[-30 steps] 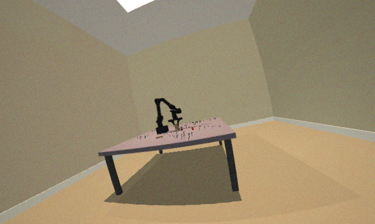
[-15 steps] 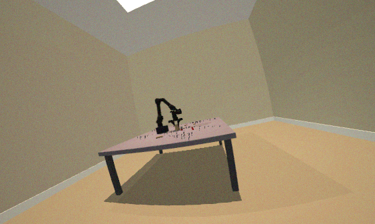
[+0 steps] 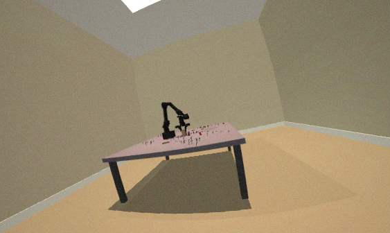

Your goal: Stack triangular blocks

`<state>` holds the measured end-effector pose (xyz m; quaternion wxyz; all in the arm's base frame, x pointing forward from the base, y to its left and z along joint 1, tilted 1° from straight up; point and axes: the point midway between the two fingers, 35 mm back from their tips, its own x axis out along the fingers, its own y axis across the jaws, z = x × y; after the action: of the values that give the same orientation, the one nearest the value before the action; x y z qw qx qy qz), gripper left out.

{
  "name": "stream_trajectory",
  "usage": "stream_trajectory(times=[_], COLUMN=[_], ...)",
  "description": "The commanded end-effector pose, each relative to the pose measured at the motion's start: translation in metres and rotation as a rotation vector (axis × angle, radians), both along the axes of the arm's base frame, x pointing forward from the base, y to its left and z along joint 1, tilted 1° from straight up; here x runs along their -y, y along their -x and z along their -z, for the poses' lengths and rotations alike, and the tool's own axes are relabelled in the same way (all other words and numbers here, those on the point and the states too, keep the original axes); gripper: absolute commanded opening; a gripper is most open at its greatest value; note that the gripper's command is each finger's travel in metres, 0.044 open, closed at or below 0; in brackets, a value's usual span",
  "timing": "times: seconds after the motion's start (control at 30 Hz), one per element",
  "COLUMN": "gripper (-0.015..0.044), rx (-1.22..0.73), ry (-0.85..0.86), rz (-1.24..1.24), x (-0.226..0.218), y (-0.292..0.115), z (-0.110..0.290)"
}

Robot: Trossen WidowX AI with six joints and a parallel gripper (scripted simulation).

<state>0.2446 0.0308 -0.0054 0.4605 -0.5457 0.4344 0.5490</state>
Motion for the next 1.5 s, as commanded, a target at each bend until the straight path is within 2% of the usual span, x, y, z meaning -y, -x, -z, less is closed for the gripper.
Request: stream_trajectory(times=[0.0,0.93,1.47], gripper=[0.0,0.0,0.042], rx=[0.0,-0.002,0.0], ry=[-0.005,-0.004,0.0], rz=[0.005,0.006,0.001], x=[-0.0009,-0.0015,-0.0008], y=[0.0002,0.0004,0.0004], z=[0.0003,0.002,0.002])
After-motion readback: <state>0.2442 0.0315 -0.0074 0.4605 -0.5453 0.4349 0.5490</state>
